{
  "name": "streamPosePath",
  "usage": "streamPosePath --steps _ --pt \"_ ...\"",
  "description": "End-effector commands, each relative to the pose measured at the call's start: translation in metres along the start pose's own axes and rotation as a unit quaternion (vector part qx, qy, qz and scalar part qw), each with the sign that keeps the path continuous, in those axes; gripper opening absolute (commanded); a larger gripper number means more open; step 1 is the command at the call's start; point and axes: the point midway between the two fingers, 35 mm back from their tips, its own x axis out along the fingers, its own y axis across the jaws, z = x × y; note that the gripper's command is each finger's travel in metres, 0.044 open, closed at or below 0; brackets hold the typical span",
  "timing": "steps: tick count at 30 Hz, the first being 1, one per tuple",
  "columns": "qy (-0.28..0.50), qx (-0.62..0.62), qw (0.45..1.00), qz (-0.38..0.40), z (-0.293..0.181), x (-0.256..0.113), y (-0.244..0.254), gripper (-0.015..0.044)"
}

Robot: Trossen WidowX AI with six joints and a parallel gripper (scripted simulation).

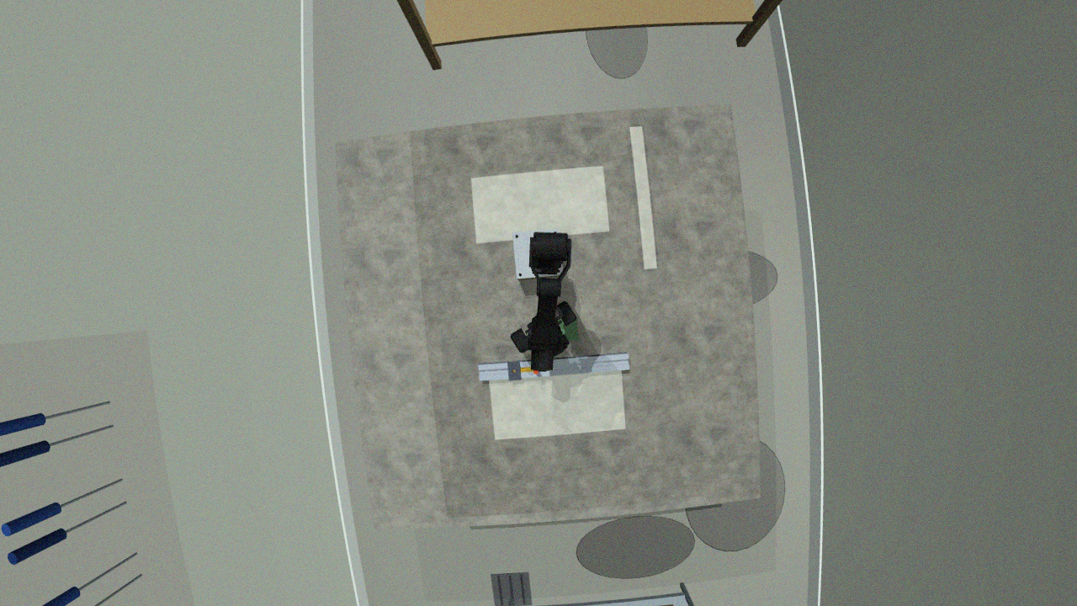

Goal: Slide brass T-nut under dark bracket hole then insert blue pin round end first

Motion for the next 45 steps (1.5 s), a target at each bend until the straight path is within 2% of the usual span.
streamPosePath --steps 1,11,28,33,45 --pt "-0.008 -0.002 1.0 -0.003 0.002 -0.006 -0.001 -0.015" --pt "-0.001 0.0 1.0 -0.001 -0.002 -0.008 0.001 -0.015" --pt "-0.007 -0.002 1.0 -0.003 -0.006 -0.06 0.002 -0.015" --pt "-0.008 -0.002 1.0 -0.003 -0.009 -0.065 0.003 -0.015" --pt "-0.009 0.023 1.0 -0.004 0.012 -0.074 -0.024 -0.015"
